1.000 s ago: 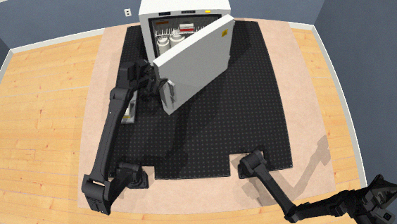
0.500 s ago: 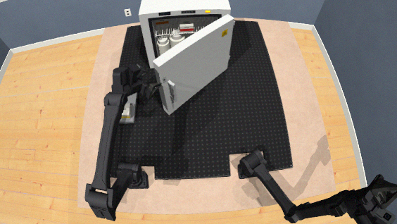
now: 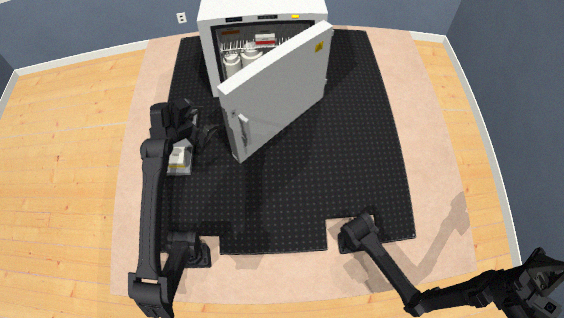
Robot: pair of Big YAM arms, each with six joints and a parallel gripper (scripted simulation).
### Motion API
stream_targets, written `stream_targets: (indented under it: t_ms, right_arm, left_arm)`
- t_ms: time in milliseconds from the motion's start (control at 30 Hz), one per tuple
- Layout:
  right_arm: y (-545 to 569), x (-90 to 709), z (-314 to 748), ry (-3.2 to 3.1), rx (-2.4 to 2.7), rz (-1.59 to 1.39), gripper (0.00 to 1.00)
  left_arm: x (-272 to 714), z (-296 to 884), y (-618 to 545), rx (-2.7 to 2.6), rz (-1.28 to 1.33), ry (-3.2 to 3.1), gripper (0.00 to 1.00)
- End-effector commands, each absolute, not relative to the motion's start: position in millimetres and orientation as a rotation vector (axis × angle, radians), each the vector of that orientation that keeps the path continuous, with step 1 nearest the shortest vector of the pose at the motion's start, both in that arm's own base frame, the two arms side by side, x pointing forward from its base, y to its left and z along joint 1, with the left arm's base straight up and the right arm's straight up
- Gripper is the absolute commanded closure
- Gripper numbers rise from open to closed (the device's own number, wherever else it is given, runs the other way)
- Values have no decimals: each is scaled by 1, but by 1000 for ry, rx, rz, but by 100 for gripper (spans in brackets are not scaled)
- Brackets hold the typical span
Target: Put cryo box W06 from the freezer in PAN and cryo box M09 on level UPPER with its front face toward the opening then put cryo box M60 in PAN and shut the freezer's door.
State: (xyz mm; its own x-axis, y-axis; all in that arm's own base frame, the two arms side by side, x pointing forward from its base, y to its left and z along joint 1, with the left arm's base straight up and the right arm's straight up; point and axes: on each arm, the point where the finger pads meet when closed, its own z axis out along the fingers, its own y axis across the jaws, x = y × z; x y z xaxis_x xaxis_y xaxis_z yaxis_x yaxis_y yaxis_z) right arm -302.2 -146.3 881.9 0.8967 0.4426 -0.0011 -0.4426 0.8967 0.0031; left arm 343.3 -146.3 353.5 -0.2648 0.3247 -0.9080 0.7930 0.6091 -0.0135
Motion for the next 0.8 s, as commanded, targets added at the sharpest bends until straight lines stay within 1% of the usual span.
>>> stream_targets:
  t_ms: [0, 767]
  right_arm:
    - [-139, -289, 885, 31, -7, 448, 100]
    - [-139, -289, 885, 31, -7, 448, 100]
  left_arm:
    - [341, 373, -140, 922, -558, 1803, 0]
    - [342, 369, -145, 935, -574, 1811, 0]
